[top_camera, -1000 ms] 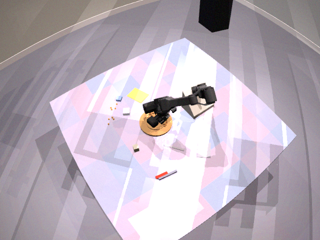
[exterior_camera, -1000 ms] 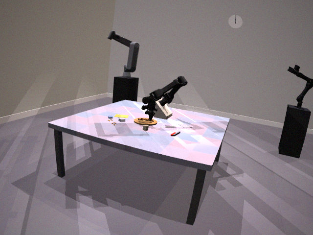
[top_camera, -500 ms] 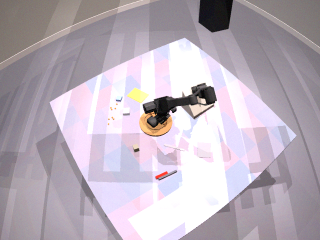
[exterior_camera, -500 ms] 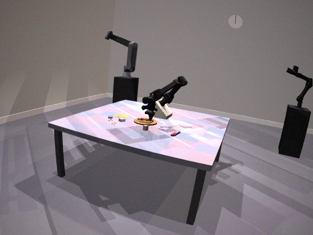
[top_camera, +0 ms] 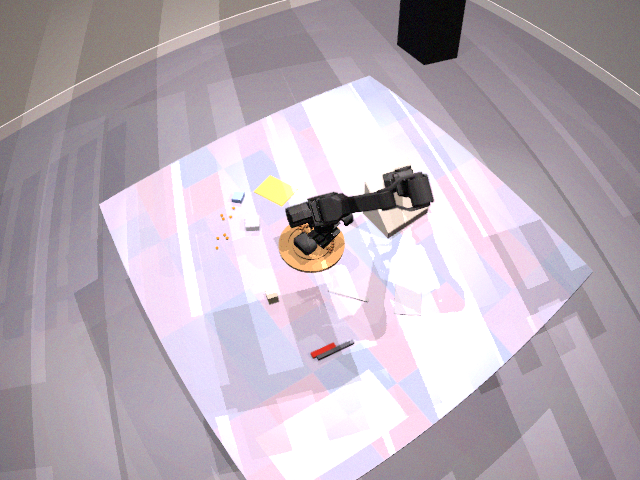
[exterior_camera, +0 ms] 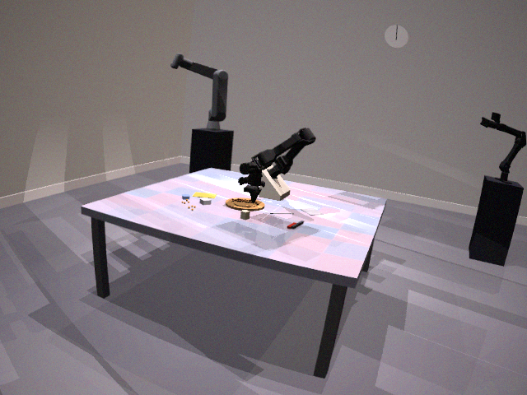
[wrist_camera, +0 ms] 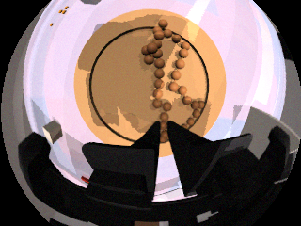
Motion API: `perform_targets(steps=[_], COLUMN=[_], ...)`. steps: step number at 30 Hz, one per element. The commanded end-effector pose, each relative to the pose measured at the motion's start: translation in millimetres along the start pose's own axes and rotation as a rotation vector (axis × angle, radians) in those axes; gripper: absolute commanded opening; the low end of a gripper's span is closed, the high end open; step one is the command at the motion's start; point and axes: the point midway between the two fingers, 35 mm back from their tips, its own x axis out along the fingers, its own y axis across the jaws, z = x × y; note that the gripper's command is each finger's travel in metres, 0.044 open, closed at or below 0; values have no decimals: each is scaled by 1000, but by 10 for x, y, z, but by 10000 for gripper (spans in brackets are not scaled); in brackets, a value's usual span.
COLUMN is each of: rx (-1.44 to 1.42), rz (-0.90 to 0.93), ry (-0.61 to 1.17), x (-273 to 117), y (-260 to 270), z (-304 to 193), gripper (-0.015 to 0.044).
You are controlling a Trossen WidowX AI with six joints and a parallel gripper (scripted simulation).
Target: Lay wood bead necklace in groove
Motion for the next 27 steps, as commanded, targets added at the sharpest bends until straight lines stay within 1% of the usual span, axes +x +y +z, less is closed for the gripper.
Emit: perform_targets(steps=[1, 14, 27], rx=[-1, 7, 6], rz=[1, -4, -4], ry=[0, 5, 6], x=[-2, -61, -62], y=[2, -4, 230], z=[0, -17, -274], gripper=[0, 0, 0])
